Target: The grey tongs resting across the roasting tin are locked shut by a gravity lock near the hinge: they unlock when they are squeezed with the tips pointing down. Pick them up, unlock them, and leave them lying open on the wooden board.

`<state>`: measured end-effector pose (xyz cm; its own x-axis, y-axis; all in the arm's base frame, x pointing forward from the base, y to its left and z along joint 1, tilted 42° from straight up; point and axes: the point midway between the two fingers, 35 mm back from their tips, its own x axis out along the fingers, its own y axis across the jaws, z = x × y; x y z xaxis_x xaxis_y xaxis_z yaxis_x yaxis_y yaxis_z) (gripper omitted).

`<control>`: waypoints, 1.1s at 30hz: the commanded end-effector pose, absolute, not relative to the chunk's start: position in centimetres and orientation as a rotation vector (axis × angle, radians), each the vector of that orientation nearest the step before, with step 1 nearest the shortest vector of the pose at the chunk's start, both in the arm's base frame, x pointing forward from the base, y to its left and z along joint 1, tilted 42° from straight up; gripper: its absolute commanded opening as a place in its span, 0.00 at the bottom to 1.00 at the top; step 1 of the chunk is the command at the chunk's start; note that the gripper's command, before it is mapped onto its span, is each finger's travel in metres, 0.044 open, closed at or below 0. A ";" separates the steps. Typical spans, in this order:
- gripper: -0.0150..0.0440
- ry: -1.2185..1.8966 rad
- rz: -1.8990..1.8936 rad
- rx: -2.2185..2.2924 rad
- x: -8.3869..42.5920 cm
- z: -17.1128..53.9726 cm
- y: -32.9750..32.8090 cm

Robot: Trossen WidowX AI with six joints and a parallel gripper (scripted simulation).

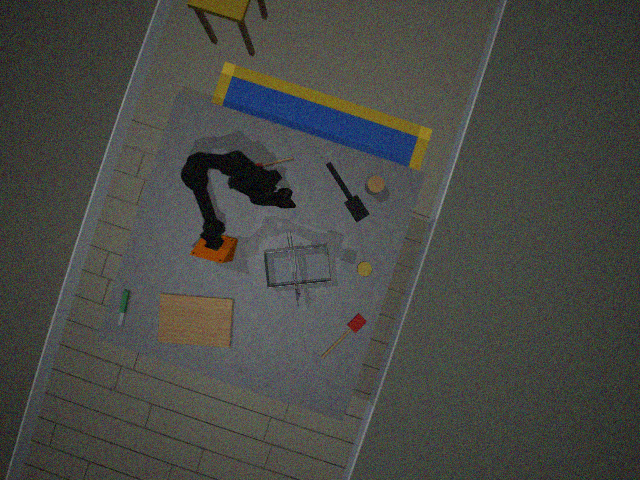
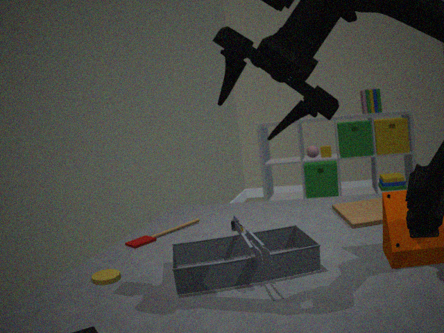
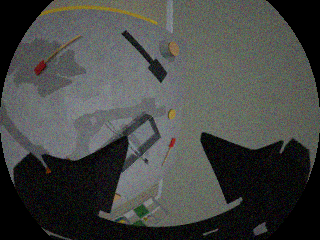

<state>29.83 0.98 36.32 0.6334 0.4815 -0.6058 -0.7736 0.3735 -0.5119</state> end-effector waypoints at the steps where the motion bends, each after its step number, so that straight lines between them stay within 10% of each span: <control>1: 0.98 0.393 0.829 -0.852 29.9 36.2 0.9; 33: 1.00 1.756 -0.309 1.370 38.5 3.7 -2.7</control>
<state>38.99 -2.69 5.84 0.0195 0.6562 -0.7543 0.7912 0.4511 0.4129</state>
